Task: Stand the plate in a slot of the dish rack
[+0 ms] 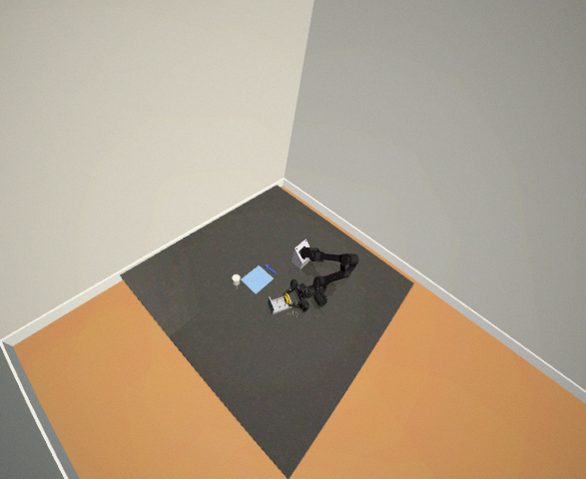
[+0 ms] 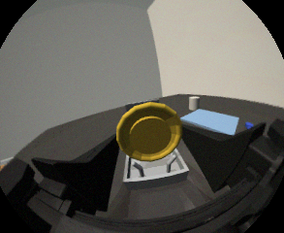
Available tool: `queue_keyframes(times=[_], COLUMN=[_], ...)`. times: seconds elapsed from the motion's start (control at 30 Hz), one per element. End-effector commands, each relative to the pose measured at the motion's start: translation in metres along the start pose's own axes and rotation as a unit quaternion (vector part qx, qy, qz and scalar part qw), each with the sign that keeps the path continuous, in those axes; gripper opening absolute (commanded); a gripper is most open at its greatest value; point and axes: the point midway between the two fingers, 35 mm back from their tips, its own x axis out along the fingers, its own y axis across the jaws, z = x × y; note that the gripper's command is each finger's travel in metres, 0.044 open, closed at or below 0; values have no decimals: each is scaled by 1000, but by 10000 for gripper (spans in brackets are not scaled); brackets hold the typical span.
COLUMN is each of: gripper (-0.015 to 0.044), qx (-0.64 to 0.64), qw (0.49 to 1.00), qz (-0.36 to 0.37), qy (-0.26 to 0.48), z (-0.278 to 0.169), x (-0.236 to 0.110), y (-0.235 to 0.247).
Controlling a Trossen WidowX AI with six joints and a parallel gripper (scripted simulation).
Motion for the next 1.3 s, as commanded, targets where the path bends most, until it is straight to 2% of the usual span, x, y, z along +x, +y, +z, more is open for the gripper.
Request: queue_keyframes(times=[0.0, 0.37, 0.87, 1.13, 1.27], gripper=[0, 0, 394, 400, 400], qx=[3, 0, 2, 2, 1], qw=[1000, 1000, 1000, 1000, 1000], qz=[0, 0, 0, 0, -5], qy=[-4, 0, -1, -1, 2], z=[-4, 0, 0, 1, 29], x=[1, 0, 0, 0, 3], y=[0, 0, 0, 0, 6])
